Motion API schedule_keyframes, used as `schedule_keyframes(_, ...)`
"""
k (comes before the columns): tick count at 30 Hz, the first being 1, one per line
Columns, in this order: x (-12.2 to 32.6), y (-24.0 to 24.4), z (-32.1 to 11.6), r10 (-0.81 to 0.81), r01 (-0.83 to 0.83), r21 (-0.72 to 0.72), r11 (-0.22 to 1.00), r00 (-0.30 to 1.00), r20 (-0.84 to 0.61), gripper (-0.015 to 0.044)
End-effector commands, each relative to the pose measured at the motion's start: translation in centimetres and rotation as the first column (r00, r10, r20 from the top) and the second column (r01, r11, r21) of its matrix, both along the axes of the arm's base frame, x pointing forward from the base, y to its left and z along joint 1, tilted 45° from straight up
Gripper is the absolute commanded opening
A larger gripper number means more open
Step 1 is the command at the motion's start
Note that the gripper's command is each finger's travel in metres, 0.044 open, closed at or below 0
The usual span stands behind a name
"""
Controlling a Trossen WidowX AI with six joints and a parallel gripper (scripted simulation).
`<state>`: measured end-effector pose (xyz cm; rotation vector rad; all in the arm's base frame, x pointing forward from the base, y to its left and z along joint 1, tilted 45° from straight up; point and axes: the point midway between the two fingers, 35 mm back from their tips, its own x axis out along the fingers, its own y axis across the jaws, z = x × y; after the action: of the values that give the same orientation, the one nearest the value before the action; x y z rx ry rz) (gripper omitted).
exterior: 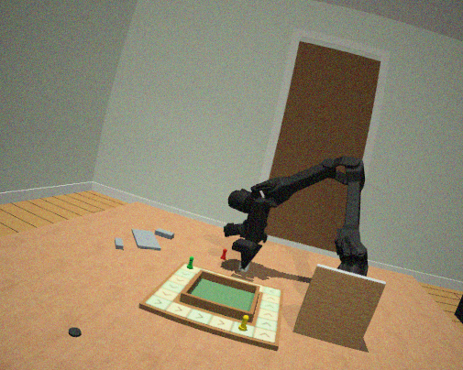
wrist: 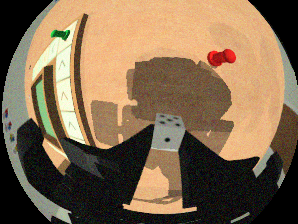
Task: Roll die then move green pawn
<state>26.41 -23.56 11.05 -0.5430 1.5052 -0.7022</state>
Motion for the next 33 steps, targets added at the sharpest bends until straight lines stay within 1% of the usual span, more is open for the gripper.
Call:
schedule_keyframes(1,0.0,0.0,0.0,0.005,-0.005,0.002,1.000,1.000,-0.002,0.0084)
schedule_keyframes(2,0.0,0.0,0.0,0.005,-0.005,0.002,1.000,1.000,-0.002,0.0078)
schedule_keyframes(5,0.2,0.3,0.2,0.004,-0.004,0.002,1.000,1.000,-0.001,0.0000)
schedule_keyframes(15,1.3,5.1,4.1,0.001,-0.001,0.013,1.000,1.000,0.002,0.0000)
schedule_keyframes(24,1.0,9.3,7.6,0.005,-0.005,0.010,1.000,1.000,-0.002,0.0000)
schedule_keyframes(29,1.2,9.6,7.4,0.024,-0.023,0.013,1.000,1.000,-0.020,0.0000)
schedule_keyframes(33,1.7,10.6,6.0,0.105,-0.102,0.032,0.994,0.990,-0.094,0.0000)
